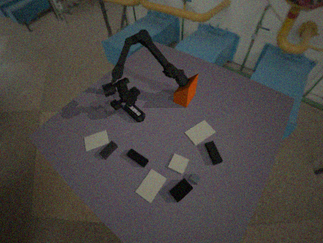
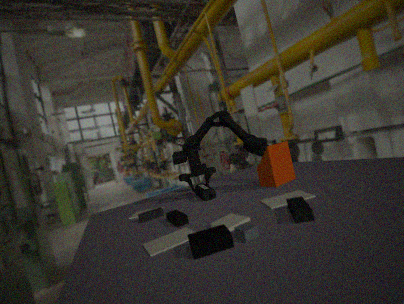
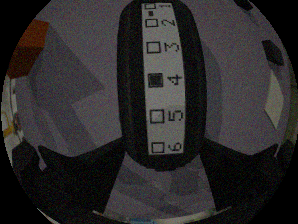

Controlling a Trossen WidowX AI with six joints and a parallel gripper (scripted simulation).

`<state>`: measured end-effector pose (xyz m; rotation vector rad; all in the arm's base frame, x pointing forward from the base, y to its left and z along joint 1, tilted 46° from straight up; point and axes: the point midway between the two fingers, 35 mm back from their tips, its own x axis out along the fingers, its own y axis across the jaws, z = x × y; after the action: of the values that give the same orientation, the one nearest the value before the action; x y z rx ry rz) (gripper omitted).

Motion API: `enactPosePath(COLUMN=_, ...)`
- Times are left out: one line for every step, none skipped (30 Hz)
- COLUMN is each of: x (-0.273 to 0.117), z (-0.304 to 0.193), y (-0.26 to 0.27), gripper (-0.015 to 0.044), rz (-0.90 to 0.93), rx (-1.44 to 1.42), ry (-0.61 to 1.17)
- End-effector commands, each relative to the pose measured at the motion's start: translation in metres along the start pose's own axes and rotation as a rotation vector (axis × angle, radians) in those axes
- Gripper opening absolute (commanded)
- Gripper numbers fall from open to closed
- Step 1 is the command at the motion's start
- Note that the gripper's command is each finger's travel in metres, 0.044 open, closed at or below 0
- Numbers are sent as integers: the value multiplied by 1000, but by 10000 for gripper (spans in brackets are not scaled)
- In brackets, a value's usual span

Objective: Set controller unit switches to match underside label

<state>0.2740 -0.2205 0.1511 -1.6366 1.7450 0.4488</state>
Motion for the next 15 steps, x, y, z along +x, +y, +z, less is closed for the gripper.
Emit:
enactPosePath(x=4, z=5, y=2, gripper=338, rz=4, rx=-17, ry=-12)
enactPosePath(x=5, z=5, y=2, gripper=338, rz=3, rx=-17, ry=-12)
enactPosePath(x=6, z=5, y=2, gripper=338, rz=3, rx=-17, ry=-12)
enactPosePath(x=7, z=5, y=2, gripper=338, rz=3, rx=-17, ry=-12)
enactPosePath(x=8, z=5, y=2, gripper=338, rz=3, rx=-17, ry=-12)
enactPosePath(x=8, z=5, y=2, gripper=338, rz=3, rx=-17, ry=-12)
enactPosePath(x=9, z=5, y=2, gripper=338, rz=3, rx=-17, ry=-12)
enactPosePath(x=10, z=5, y=2, gripper=338, rz=3, rx=-17, ry=-11)
enactPosePath(x=10, z=5, y=2, gripper=338, rz=3, rx=-17, ry=-11)
enactPosePath(x=10, z=5, y=2, gripper=338, rz=3, rx=-17, ry=-11)
enactPosePath(x=11, z=5, y=2, gripper=338, rz=3, rx=-17, ry=-11)
enactPosePath(x=11, z=5, y=2, gripper=338, rz=3, rx=-16, ry=-11)
enactPosePath(x=11, z=5, y=2, gripper=338, rz=3, rx=-16, ry=-11)
enactPosePath(x=11, z=4, y=2, gripper=338, rz=3, rx=-15, ry=-10)
enactPosePath(x=11, z=4, y=2, gripper=338, rz=3, rx=-14, ry=-9)
